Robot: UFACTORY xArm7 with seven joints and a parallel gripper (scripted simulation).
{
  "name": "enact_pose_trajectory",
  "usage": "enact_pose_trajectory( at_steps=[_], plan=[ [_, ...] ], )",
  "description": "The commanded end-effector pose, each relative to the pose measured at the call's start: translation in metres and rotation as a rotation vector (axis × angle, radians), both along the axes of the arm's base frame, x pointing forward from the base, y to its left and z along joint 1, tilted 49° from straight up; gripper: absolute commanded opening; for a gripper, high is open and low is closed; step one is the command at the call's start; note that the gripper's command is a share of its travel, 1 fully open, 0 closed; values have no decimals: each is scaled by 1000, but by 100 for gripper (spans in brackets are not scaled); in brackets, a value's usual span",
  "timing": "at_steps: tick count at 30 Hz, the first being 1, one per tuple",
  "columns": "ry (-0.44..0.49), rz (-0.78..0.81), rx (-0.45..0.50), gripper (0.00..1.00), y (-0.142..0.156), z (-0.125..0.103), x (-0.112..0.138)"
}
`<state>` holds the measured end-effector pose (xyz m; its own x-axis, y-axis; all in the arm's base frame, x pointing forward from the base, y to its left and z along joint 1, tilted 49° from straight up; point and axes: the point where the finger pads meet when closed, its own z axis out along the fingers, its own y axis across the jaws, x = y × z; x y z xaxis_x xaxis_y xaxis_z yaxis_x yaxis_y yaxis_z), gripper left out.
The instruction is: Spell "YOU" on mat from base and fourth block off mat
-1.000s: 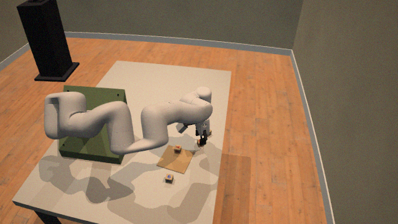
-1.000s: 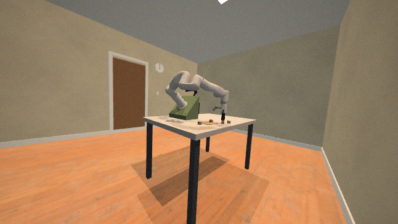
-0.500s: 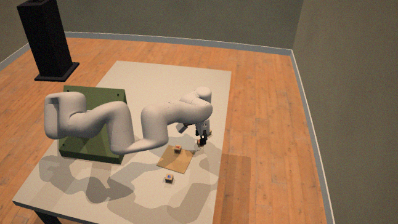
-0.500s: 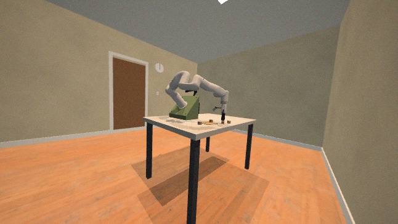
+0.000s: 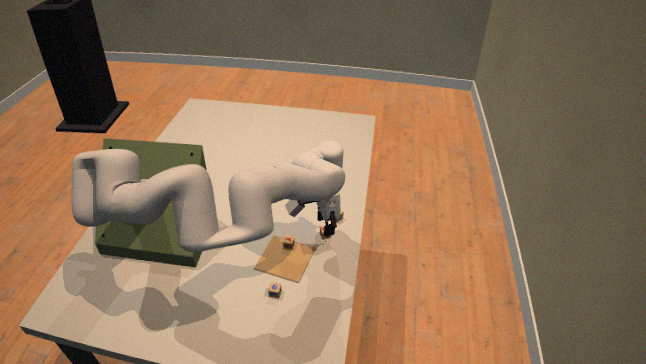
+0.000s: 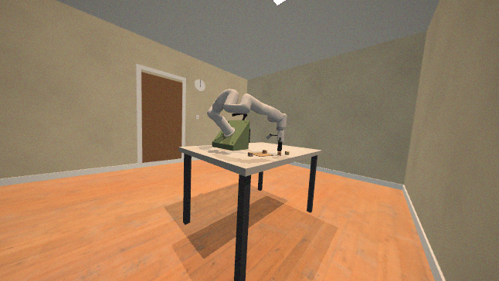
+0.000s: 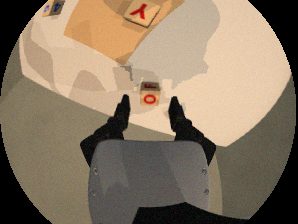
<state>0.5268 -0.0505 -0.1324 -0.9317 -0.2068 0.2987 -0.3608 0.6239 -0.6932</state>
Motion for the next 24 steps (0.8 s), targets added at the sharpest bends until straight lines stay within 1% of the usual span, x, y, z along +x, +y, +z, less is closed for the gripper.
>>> enact_pose_trajectory(
  at_steps=[1, 24],
  plan=[
    [-3, 3, 3, 69, 2, 1, 1],
    [-3, 3, 3, 69, -21, -20, 0]
  ],
)
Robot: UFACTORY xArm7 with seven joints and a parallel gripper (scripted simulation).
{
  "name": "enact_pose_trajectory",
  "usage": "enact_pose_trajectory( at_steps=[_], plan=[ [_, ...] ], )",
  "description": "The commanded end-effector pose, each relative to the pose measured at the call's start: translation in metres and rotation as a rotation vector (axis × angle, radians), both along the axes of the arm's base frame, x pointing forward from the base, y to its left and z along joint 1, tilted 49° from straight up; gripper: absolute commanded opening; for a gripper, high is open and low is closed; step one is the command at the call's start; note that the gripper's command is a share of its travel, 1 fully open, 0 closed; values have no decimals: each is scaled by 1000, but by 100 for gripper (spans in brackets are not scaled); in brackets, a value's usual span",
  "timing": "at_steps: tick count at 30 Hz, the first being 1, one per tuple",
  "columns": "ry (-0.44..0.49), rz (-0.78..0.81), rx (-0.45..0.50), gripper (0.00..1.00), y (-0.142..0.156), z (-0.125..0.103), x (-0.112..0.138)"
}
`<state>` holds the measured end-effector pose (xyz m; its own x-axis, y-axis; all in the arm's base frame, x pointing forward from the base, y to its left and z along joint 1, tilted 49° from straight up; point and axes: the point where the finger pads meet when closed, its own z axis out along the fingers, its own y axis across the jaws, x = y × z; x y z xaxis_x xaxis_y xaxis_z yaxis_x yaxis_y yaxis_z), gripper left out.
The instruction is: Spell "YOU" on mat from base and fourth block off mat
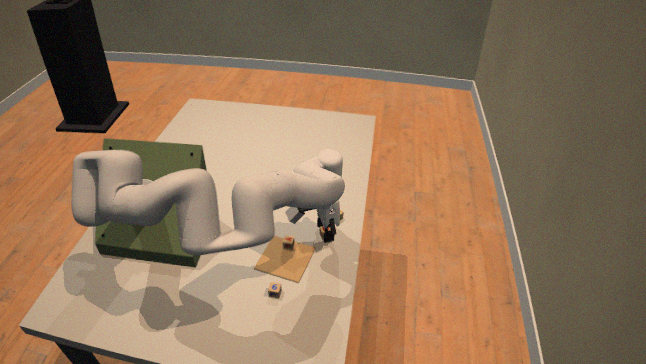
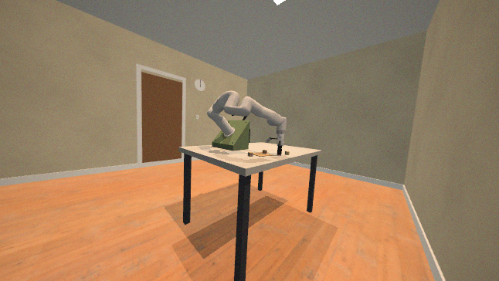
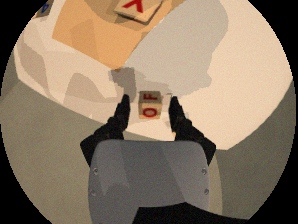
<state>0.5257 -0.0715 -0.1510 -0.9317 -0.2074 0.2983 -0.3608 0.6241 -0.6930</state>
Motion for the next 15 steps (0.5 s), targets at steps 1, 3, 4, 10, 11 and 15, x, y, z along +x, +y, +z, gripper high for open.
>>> enact_pose_trajectory(
  at_steps=[1, 3, 4, 10, 11, 15],
  plan=[
    [-3, 3, 3, 69, -1, -2, 1],
    [-3, 3, 3, 69, -2, -3, 1],
    [-3, 3, 3, 69, -2, -3, 1],
    [-3, 3, 3, 69, -2, -3, 1],
    [-3, 3, 3, 69, -2, -3, 1],
    [-3, 3, 3, 69, -2, -3, 1]
  ],
)
